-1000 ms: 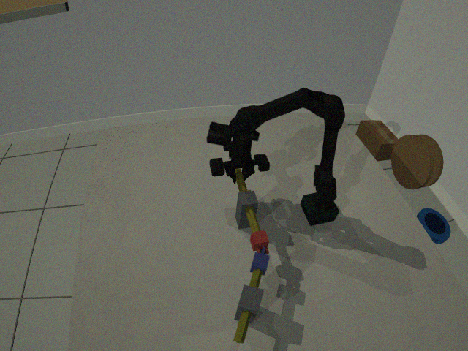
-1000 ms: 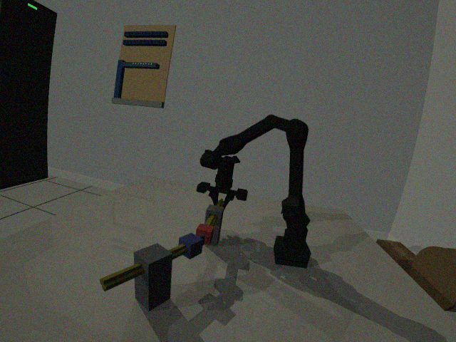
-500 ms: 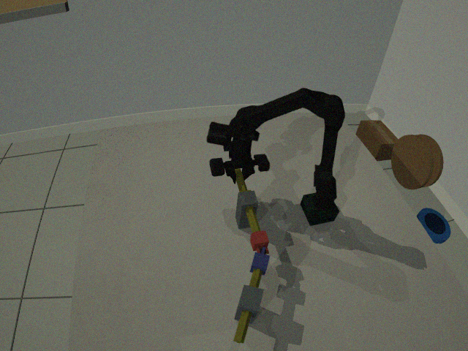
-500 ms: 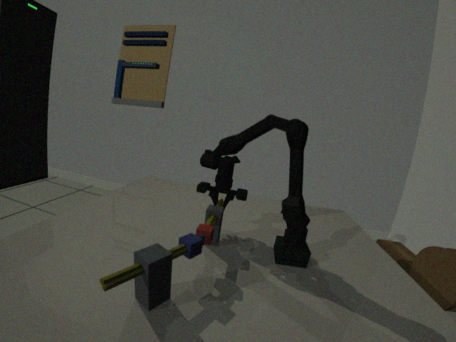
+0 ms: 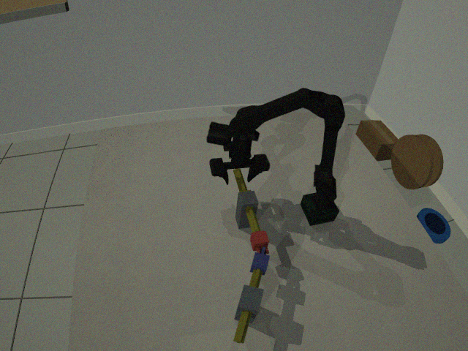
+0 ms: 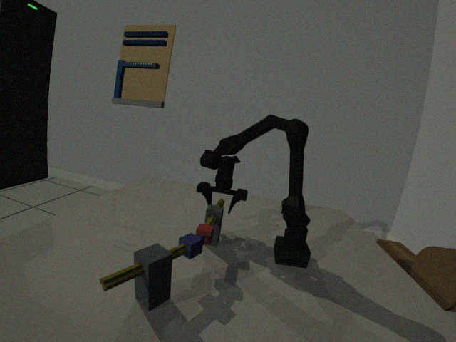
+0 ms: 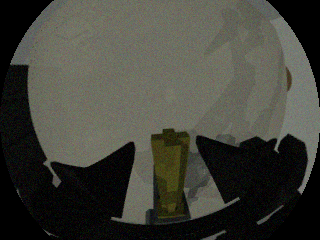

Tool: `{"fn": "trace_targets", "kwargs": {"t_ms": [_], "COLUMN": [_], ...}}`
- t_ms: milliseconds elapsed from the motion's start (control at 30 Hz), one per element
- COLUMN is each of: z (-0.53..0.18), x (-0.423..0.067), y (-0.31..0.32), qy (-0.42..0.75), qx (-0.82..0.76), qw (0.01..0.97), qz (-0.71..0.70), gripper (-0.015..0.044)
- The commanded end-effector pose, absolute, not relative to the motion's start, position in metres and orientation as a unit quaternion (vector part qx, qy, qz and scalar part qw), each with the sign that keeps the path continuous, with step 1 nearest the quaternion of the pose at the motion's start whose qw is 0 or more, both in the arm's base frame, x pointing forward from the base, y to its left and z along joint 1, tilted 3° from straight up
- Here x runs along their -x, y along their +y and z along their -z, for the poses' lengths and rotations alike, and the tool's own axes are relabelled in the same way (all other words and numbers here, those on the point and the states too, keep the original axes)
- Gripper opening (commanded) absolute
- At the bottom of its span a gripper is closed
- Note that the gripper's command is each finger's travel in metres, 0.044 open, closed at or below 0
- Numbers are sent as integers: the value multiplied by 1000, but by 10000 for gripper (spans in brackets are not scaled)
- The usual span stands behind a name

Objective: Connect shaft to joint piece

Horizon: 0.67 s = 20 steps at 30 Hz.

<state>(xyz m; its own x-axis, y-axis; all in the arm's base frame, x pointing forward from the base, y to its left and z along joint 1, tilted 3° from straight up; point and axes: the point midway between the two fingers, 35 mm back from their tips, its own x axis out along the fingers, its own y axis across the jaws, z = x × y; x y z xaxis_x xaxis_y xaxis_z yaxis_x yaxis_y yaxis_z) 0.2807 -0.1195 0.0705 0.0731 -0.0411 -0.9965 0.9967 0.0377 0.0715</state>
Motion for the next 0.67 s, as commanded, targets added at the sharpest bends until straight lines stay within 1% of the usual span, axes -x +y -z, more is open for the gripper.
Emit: {"fn": "trace_targets", "kwargs": {"t_ms": [0,333,467,633], "z": [-71,-71,-98,-110], "x": [-281,-281,-279,-278], "y": [-119,-119,-118,-118], "qy": [480,480,482,482], "qx": [-498,-498,-498,-498], "qw": [537,537,537,537], "qz": [483,483,480,481], "gripper": [434,440,440,440]}}
